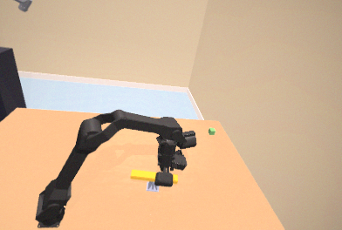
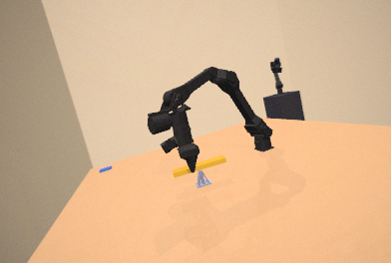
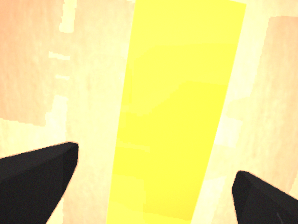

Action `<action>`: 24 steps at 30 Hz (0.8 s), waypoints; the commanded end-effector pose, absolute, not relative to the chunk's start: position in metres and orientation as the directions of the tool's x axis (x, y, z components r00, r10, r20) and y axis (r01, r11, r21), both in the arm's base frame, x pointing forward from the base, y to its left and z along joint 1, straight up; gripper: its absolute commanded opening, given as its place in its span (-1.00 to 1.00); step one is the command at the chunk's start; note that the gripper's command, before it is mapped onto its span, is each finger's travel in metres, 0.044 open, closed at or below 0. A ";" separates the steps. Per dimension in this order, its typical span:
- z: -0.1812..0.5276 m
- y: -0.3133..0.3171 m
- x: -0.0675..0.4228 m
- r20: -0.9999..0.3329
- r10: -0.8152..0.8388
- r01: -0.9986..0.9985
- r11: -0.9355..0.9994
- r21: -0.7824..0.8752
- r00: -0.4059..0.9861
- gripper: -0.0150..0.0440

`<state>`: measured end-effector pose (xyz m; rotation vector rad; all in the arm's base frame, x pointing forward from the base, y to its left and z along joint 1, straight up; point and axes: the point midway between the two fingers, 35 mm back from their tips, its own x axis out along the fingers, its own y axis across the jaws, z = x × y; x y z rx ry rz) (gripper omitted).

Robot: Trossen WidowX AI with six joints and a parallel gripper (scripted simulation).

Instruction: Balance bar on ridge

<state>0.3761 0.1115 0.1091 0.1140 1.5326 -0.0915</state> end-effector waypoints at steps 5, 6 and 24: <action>0.111 0.111 0.376 -0.999 0.011 0.131 0.991 0.016 0.037 1.00; 0.117 0.112 0.377 -0.999 0.012 0.131 0.991 0.018 0.040 1.00; 0.209 0.110 0.371 -0.996 0.026 0.130 0.991 0.037 0.086 1.00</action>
